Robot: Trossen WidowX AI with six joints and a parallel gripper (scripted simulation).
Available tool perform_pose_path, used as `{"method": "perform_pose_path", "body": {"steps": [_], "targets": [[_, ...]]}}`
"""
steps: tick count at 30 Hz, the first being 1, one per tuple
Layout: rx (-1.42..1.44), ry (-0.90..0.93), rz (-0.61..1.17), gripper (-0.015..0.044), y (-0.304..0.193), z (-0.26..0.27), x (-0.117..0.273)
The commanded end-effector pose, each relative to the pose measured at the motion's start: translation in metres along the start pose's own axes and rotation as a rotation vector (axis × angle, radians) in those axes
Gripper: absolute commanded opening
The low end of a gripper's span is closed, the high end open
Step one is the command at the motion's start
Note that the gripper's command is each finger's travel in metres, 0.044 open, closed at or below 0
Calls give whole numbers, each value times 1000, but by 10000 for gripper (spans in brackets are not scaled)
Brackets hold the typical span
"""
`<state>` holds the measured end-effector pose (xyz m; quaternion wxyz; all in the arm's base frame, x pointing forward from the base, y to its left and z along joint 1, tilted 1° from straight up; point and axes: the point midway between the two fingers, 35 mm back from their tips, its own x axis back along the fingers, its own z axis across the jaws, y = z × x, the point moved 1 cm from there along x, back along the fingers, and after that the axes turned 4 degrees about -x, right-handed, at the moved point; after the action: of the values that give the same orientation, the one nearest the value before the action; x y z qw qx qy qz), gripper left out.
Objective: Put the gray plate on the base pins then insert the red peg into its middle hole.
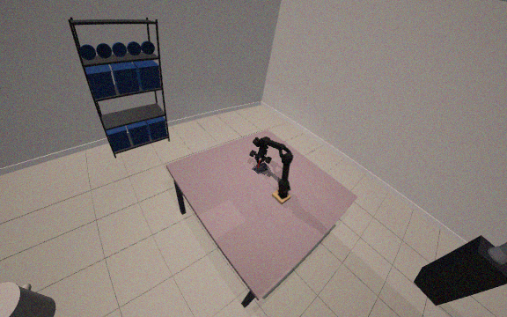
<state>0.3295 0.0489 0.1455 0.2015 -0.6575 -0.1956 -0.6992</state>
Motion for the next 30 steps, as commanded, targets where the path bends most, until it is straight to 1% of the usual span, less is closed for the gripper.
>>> {"method": "perform_pose_path", "body": {"steps": [1,18,30], "targets": [[4,-6,0,0,15,-1,-1],[10,-11,2,0,67,-11,-2],[10,-12,2,0,69,-11,-2]]}}
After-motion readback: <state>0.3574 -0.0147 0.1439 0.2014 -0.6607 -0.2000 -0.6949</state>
